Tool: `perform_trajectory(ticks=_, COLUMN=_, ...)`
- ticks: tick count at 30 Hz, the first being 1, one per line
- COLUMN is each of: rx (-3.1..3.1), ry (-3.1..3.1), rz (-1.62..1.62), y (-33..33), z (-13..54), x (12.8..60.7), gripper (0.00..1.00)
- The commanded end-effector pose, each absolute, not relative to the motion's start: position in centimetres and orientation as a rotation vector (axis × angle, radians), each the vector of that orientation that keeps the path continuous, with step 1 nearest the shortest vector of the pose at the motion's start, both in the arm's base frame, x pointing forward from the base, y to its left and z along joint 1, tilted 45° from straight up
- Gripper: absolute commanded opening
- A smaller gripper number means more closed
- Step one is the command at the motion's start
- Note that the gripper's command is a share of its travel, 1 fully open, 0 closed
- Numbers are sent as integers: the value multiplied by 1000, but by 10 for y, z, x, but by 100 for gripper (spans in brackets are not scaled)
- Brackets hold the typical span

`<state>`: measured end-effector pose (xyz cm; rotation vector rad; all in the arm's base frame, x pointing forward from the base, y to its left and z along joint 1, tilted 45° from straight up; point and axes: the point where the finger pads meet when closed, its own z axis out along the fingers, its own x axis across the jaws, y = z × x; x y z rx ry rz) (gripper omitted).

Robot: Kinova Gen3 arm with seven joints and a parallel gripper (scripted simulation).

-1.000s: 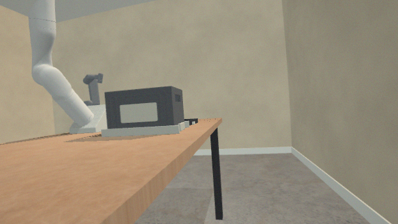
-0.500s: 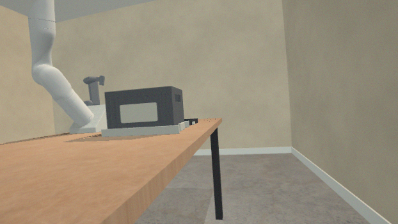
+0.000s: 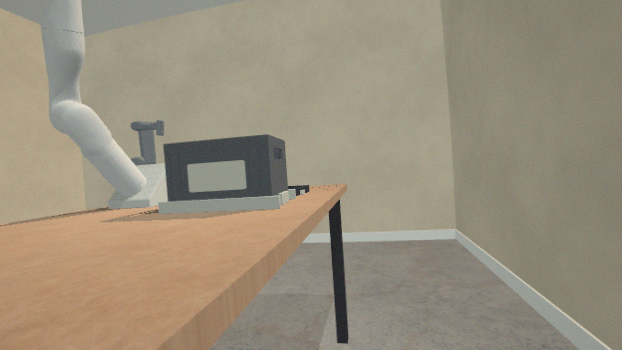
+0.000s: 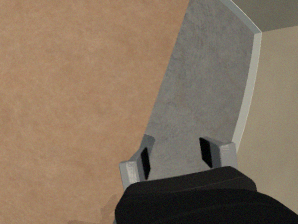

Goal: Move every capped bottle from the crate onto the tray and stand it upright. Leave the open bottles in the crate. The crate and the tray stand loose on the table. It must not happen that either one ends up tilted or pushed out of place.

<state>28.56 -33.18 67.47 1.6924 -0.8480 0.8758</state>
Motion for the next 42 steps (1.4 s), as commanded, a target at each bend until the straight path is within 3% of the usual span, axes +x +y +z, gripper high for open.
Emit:
perform_trajectory(ticks=1, rx=1726, ry=-815, rz=842, y=-332, z=664, x=290, gripper=100)
perform_trajectory(ticks=42, rx=2018, ry=-452, rz=588, y=-294, z=581, x=374, gripper=100)
